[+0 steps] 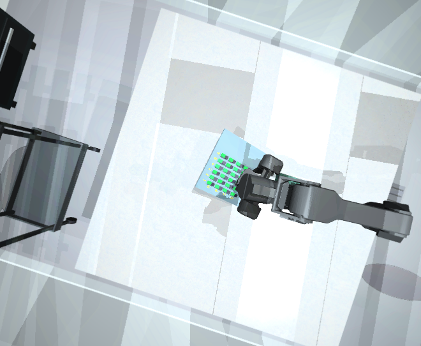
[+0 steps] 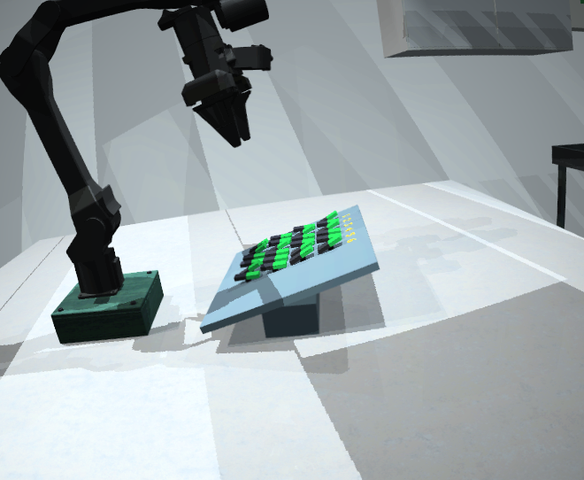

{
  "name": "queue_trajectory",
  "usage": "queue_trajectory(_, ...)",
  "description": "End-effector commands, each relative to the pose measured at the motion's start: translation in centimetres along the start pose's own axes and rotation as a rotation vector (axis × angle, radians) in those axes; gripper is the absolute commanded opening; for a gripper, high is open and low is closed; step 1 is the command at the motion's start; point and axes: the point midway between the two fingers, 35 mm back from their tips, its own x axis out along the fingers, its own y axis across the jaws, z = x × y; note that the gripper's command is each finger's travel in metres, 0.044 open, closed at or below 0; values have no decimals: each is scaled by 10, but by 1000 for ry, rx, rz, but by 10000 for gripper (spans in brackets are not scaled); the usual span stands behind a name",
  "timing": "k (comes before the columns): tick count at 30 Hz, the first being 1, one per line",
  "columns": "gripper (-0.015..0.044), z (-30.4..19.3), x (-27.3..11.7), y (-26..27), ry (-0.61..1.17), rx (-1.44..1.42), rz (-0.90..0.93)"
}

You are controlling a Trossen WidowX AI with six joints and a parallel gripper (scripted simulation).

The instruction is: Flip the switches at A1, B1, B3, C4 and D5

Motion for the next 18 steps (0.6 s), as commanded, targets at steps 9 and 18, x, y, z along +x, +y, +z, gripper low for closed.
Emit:
queue_trajectory(9, 164, 68, 86, 60, -35, 2, -3)
queue_trajectory(18, 0, 73, 105, 67, -31, 1, -4)
